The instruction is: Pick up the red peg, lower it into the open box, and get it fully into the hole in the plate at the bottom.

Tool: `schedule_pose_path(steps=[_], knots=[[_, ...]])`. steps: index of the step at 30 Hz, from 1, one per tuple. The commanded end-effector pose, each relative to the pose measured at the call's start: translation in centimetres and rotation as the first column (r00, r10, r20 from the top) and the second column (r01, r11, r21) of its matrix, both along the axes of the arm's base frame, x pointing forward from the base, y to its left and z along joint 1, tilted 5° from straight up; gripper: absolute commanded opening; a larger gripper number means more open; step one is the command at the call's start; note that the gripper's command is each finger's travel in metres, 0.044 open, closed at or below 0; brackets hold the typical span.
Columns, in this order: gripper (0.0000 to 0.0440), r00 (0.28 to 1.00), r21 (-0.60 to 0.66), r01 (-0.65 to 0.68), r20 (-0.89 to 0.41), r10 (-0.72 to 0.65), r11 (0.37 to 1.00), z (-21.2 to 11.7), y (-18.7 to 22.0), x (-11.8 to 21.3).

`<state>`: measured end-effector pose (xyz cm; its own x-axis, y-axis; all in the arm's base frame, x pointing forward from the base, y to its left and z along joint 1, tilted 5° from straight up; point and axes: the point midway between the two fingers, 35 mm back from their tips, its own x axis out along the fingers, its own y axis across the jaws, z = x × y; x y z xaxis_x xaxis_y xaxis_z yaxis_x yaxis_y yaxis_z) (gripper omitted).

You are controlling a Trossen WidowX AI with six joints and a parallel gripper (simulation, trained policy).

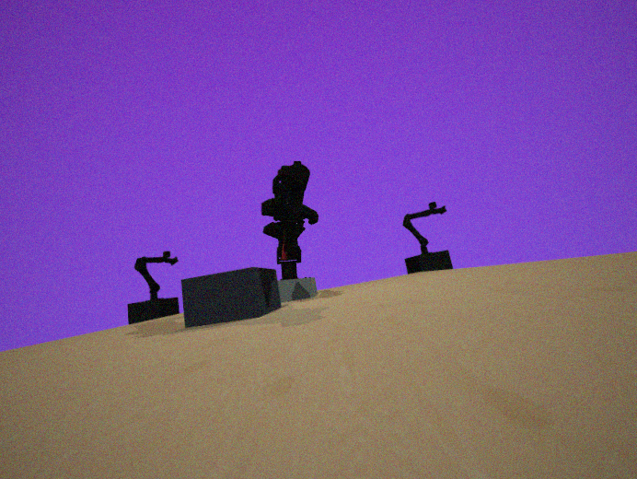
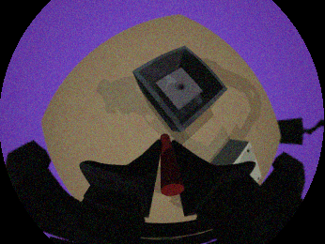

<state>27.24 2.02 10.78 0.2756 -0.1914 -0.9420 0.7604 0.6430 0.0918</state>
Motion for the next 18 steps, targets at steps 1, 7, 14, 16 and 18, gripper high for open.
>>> schedule_pose_path(steps=[1,7,14,16,18], knots=[[0.0000,1.000,-0.012,0.024,0.012,-0.024,1.000,0.4,-1.4,0.8],[0.0000,0.998,-0.021,0.065,0.018,-0.065,0.998,0.3,-3.6,1.8],[0.0000,0.993,-0.025,0.112,0.028,-0.112,0.993,-0.2,-6.0,2.9],[0.0000,0.992,-0.025,0.125,0.030,-0.124,0.992,-0.4,-6.7,3.3],[0.0001,0.990,-0.023,0.137,0.031,-0.136,0.990,-0.6,-7.3,3.6]])
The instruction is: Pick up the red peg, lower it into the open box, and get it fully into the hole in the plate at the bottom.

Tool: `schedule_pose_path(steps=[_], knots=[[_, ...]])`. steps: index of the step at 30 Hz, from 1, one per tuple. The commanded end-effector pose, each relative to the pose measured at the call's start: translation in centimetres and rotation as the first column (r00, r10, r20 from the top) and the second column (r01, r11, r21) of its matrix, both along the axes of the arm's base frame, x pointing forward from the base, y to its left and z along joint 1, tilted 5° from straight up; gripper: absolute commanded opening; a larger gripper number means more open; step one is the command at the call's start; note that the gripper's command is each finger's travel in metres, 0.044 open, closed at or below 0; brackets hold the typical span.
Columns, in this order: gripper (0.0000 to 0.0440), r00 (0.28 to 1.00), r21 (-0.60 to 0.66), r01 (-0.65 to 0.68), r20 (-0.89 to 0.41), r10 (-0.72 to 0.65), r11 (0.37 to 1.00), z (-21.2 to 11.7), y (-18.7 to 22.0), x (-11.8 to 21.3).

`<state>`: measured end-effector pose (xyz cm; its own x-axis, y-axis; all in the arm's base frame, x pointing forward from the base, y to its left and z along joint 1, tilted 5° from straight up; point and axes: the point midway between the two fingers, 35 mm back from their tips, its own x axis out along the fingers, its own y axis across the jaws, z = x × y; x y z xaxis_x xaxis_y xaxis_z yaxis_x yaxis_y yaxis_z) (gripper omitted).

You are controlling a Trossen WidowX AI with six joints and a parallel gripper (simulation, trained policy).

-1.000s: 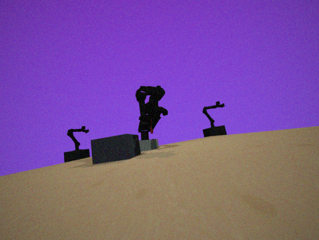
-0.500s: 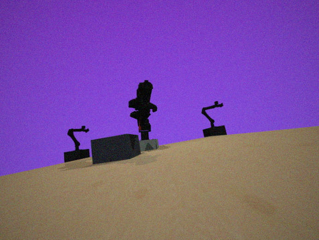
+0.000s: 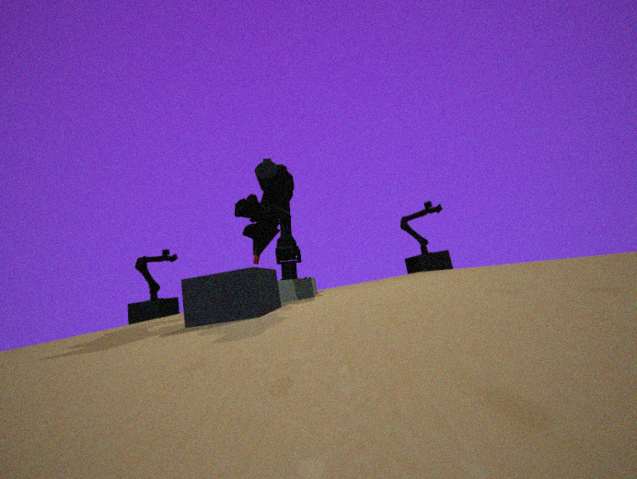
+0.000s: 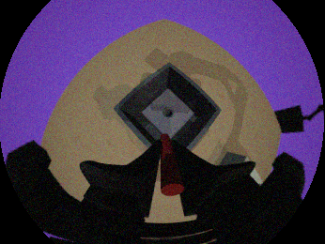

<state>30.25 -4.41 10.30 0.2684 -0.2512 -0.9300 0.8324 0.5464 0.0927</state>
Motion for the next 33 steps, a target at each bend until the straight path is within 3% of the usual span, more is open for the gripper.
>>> schedule_pose_path(steps=[1,21,23,28,33], knots=[[0.0001,1.000,0.003,0.019,0.009,-0.019,1.000,-0.2,-1.1,0.7],[0.0009,0.997,0.051,0.068,-0.049,-0.066,0.996,-4.3,-4.6,2.8],[0.0033,0.996,0.052,0.064,-0.062,-0.061,0.997,-4.9,-4.7,2.8],[0.0143,0.995,0.048,0.042,-0.093,-0.037,0.998,-5.9,-5.1,3.0],[0.0151,0.993,0.034,0.023,-0.116,-0.019,0.999,-6.0,-5.6,3.6]])
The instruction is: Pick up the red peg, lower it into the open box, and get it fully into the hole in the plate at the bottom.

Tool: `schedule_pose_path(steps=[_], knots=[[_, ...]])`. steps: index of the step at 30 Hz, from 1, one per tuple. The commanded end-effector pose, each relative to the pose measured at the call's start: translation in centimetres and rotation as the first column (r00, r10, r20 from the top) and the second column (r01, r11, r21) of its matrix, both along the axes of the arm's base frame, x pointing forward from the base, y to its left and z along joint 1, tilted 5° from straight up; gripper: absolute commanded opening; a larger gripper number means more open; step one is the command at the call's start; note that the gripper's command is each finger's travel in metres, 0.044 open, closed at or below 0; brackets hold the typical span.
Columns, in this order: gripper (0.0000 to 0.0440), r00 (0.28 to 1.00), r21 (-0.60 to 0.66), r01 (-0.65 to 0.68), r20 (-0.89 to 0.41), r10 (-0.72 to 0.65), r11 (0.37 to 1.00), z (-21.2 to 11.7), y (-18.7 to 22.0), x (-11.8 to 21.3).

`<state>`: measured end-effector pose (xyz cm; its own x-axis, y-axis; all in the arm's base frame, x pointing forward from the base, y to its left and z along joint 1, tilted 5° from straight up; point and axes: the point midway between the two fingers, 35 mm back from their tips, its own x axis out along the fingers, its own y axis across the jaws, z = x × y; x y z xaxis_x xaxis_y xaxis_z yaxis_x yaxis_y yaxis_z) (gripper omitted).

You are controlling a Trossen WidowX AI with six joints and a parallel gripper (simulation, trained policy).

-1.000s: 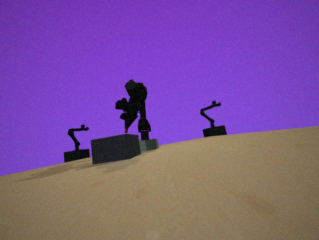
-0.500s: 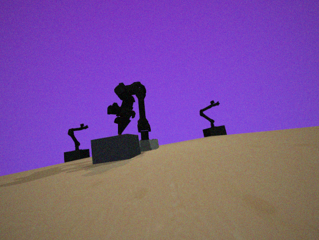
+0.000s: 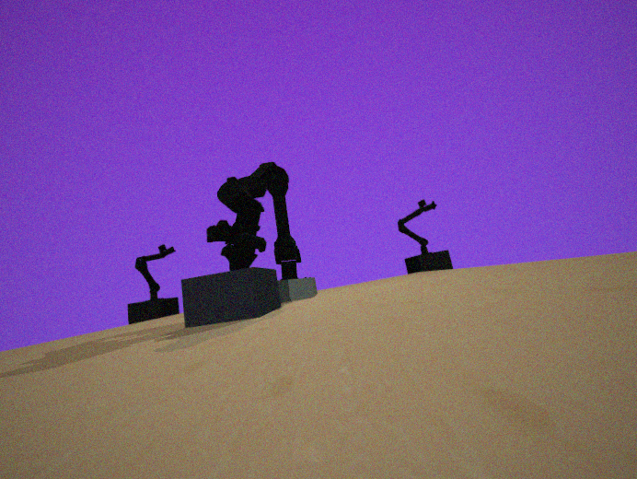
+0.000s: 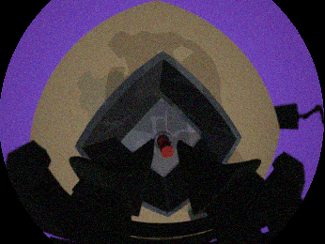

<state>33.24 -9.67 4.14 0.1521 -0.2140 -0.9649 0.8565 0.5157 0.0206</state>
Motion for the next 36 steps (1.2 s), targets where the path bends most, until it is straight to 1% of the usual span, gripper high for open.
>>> schedule_pose_path(steps=[1,3,12,13,14,25,36], knots=[[0.0174,1.000,-0.014,-0.017,0.002,0.017,1.000,0.2,-0.6,1.0],[0.0221,1.000,-0.023,-0.026,0.005,0.026,0.999,0.4,-1.0,1.5],[0.0408,0.999,-0.063,-0.052,0.013,0.053,0.997,1.1,-3.1,3.9],[0.0434,0.998,-0.070,-0.053,0.023,0.055,0.996,1.3,-3.3,4.3],[0.0440,0.998,-0.077,-0.052,0.034,0.055,0.996,1.5,-3.6,4.7],[0.0440,0.992,-0.155,-0.013,0.125,0.033,0.988,3.8,-6.8,7.2],[0.0440,0.991,-0.157,-0.011,0.128,0.032,0.987,3.9,-6.9,7.3]])
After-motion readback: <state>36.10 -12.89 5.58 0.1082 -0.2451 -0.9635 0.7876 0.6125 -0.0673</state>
